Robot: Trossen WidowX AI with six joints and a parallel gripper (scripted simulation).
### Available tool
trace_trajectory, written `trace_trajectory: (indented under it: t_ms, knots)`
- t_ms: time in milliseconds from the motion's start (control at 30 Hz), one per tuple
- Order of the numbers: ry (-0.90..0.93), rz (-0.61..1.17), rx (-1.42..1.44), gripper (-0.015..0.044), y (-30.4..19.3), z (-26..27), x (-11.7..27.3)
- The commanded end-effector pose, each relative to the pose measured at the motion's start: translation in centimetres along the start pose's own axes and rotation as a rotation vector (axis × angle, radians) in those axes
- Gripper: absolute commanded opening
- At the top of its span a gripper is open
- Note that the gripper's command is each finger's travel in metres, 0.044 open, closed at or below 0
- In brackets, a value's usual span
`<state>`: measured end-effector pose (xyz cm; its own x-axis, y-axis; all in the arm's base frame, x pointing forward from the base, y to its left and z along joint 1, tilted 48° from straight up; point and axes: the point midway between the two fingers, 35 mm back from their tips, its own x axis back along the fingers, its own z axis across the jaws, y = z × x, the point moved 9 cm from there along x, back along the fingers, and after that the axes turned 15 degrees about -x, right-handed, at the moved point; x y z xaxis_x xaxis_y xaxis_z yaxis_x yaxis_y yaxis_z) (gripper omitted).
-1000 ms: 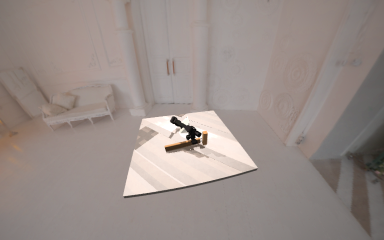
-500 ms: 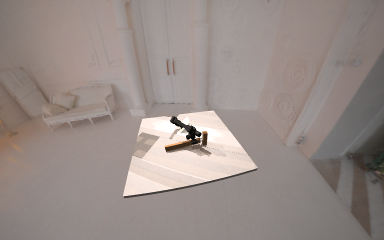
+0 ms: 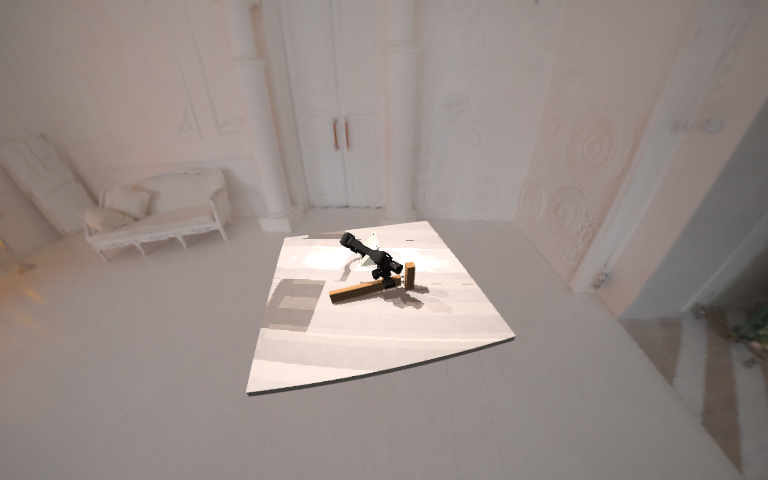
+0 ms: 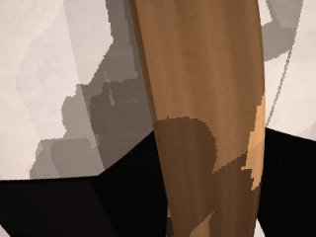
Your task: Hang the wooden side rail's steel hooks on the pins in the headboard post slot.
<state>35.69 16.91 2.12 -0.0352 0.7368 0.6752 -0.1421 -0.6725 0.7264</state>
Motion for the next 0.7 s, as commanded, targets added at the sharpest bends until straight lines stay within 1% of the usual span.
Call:
trace_trajectory:
  t_ms: [0,667]
  knots:
    - [0.023,0.010,-0.004,0.0000,-0.18,-0.02,1.03]
    - [0.023,0.010,-0.004,0.0000,-0.24,0.01,1.17]
